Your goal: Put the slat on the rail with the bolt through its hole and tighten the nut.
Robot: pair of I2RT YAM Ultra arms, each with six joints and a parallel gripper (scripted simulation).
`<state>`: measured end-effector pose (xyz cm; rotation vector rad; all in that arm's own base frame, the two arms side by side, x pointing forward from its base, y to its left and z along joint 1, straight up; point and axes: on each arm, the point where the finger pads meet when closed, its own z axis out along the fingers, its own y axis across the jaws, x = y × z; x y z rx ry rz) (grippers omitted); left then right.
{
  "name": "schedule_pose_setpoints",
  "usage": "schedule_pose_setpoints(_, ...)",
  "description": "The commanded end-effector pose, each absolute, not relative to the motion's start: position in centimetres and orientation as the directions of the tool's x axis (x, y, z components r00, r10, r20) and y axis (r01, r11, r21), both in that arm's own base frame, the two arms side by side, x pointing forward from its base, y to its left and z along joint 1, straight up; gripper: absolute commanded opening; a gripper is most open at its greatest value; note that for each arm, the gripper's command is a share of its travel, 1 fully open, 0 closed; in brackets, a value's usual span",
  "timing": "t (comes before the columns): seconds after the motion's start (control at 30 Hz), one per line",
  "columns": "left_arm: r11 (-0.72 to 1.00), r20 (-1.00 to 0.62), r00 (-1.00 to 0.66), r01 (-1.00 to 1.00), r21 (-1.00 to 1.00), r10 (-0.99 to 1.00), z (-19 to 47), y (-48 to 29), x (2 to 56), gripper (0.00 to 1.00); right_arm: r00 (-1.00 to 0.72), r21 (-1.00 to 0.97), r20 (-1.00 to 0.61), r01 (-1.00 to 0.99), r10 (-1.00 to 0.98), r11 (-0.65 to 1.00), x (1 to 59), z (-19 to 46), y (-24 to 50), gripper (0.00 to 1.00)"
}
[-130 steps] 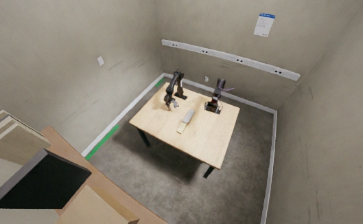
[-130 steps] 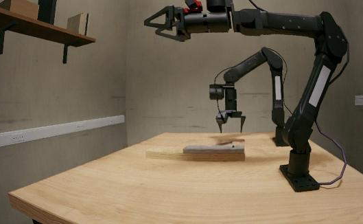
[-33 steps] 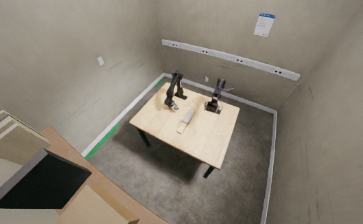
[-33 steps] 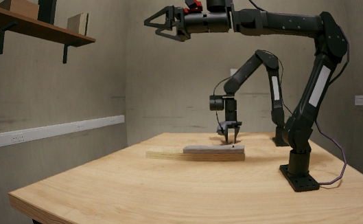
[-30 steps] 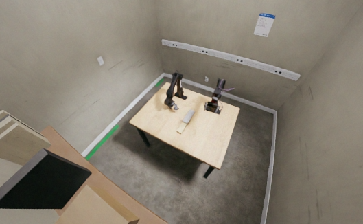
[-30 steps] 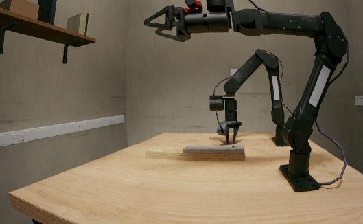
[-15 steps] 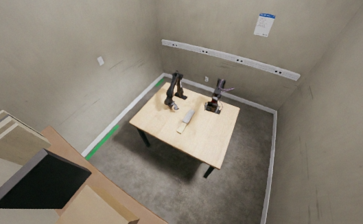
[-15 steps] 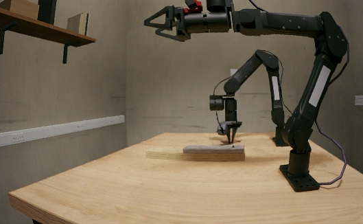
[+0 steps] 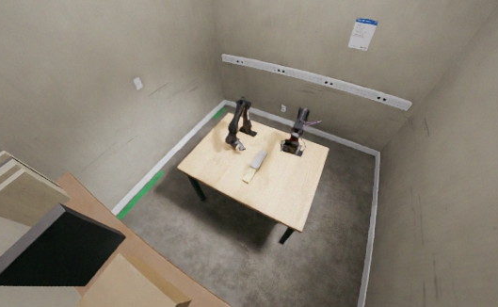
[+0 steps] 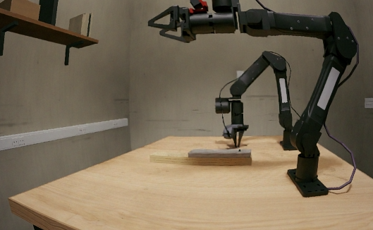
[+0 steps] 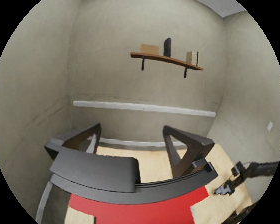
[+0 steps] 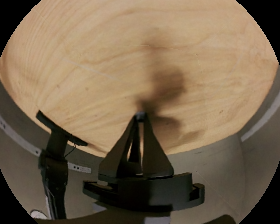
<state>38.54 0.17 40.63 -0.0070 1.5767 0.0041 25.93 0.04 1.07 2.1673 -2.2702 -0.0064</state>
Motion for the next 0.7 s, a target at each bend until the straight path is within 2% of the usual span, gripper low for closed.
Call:
schedule_pose_setpoints(0.0, 1.000, -1.000, 0.012, 0.000, 0.000, 0.000, 41.2, 0.1, 38.1, 1.00, -0.046, -0.008, -0.002, -0.999, -0.999, 0.046, 26.2, 1.4, 0.0, 0.12)
schedule_pose_setpoints(0.67, 1.000, -1.000, 0.012, 0.000, 0.000, 0.000, 41.2, 0.1, 38.1, 1.00, -0.047, -0.011, -0.001, -0.999, -0.999, 0.047, 26.4, 3.2, 0.0, 0.12)
